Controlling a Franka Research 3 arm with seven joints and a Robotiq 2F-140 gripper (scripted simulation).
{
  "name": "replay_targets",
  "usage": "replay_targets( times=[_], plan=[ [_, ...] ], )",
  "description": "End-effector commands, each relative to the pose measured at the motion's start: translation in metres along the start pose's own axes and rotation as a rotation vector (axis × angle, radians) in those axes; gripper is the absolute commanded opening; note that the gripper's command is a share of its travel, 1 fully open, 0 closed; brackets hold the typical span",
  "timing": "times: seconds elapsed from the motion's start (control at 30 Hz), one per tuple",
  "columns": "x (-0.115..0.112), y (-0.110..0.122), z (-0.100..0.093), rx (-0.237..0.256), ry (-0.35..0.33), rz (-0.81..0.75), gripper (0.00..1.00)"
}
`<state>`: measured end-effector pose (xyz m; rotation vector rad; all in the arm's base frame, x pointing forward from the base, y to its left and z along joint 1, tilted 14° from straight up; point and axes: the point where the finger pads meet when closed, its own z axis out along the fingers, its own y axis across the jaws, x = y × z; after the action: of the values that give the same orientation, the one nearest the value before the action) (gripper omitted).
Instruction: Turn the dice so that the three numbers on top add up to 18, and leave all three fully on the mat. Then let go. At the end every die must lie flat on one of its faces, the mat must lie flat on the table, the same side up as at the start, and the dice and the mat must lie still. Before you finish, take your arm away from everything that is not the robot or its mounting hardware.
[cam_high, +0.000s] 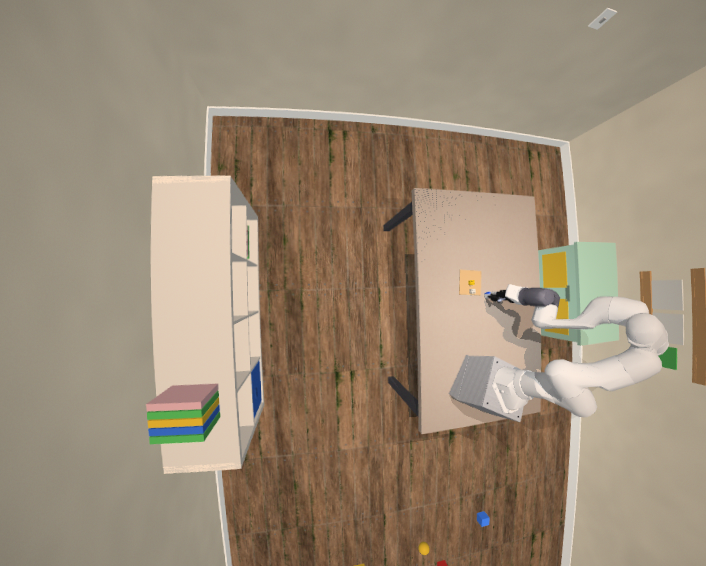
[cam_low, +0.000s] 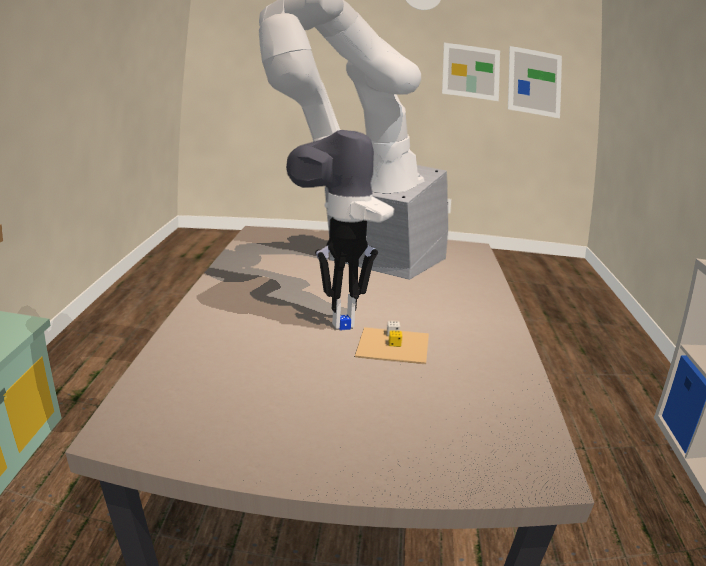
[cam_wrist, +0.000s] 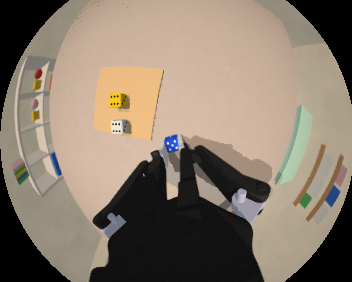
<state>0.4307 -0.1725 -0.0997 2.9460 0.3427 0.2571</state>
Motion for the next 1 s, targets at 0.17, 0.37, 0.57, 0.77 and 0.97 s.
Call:
replay_targets(
  times=[0.17,0.37,0.57,0.77,0.97],
  plan=[
    [0.0,0.001,0.001,-0.003,-0.001,0.002,0.13],
    [0.0,0.001,-0.003,-0.003,-0.001,0.002,0.13],
    [0.0,0.001,-0.037,-0.003,-0.001,0.002,0.13],
    [0.0,0.001,-0.068,-0.003,-0.001,0.002,0.13],
    [0.0,0.001,-0.096,-0.002,-0.001,0.002,0.13]
  ],
)
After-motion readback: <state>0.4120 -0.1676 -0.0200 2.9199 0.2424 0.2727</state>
